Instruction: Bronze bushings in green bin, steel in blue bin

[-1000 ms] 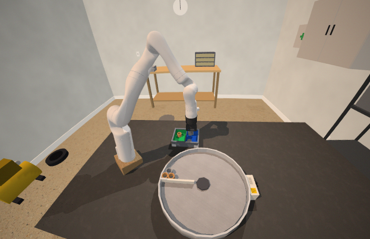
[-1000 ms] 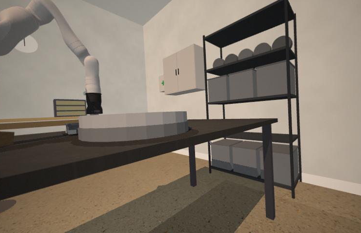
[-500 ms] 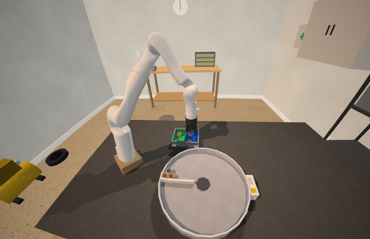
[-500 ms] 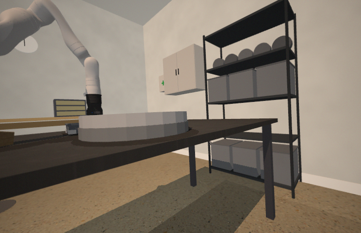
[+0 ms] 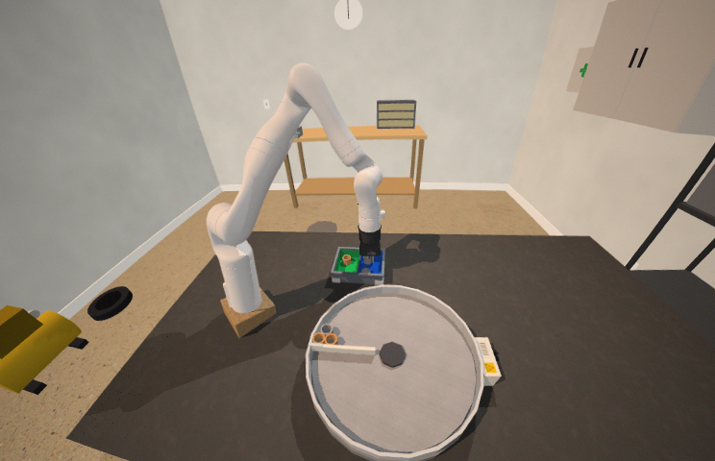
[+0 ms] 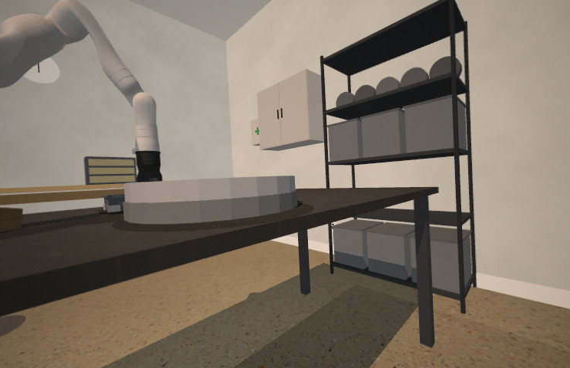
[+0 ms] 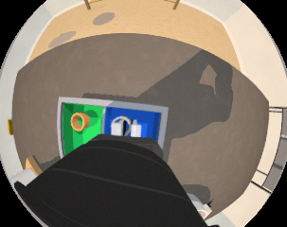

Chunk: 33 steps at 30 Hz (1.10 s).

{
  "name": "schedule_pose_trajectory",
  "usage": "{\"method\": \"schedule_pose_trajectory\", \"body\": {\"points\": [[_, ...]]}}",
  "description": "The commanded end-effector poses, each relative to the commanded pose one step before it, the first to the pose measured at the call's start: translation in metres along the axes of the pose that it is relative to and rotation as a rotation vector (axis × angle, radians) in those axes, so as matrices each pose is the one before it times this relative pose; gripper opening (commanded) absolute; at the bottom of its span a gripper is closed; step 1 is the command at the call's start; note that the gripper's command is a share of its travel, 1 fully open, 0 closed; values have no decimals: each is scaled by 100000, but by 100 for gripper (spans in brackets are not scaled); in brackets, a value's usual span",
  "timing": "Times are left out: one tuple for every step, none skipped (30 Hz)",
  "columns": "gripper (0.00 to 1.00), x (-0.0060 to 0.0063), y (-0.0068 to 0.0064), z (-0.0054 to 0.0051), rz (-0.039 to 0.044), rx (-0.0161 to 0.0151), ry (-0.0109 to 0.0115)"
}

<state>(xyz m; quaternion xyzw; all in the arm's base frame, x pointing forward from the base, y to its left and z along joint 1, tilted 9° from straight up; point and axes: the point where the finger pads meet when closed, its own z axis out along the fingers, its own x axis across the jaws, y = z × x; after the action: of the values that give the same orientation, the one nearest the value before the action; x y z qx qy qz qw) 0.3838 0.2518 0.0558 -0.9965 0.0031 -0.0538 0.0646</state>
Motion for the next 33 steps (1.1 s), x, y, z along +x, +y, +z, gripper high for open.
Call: {"method": "schedule_pose_trajectory", "body": {"points": [[0, 14, 165, 348, 237, -246, -130], [0, 0, 0, 0, 0, 0, 0], [0, 0, 0, 0, 0, 0, 0], [0, 0, 0, 0, 0, 0, 0], [0, 0, 0, 0, 0, 0, 0], [0, 0, 0, 0, 0, 0, 0], [0, 0, 0, 0, 0, 0, 0], [0, 0, 0, 0, 0, 0, 0], [0, 0, 0, 0, 0, 0, 0], [0, 0, 0, 0, 0, 0, 0], [0, 0, 0, 0, 0, 0, 0], [0, -1, -17, -10, -19, 24, 13], [0, 0, 0, 2, 5, -6, -3], [0, 0, 0, 2, 5, -6, -3], [0, 0, 0, 2, 5, -6, -3], [0, 0, 0, 2, 5, -6, -3], [0, 0, 0, 0, 0, 0, 0], [0, 0, 0, 0, 0, 0, 0], [0, 0, 0, 0, 0, 0, 0], [0, 0, 0, 0, 0, 0, 0], [0, 0, 0, 0, 0, 0, 0], [42, 1, 0, -2, 2, 3, 2], [42, 0, 0, 0, 0, 0, 0], [42, 0, 0, 0, 0, 0, 0], [42, 0, 0, 0, 0, 0, 0], [42, 0, 0, 0, 0, 0, 0], [42, 0, 0, 0, 0, 0, 0], [42, 0, 0, 0, 0, 0, 0], [42, 0, 0, 0, 0, 0, 0], [42, 2, -2, -2, 1, 5, 4], [42, 0, 0, 0, 0, 0, 0], [42, 0, 0, 0, 0, 0, 0], [42, 0, 0, 0, 0, 0, 0]]}}
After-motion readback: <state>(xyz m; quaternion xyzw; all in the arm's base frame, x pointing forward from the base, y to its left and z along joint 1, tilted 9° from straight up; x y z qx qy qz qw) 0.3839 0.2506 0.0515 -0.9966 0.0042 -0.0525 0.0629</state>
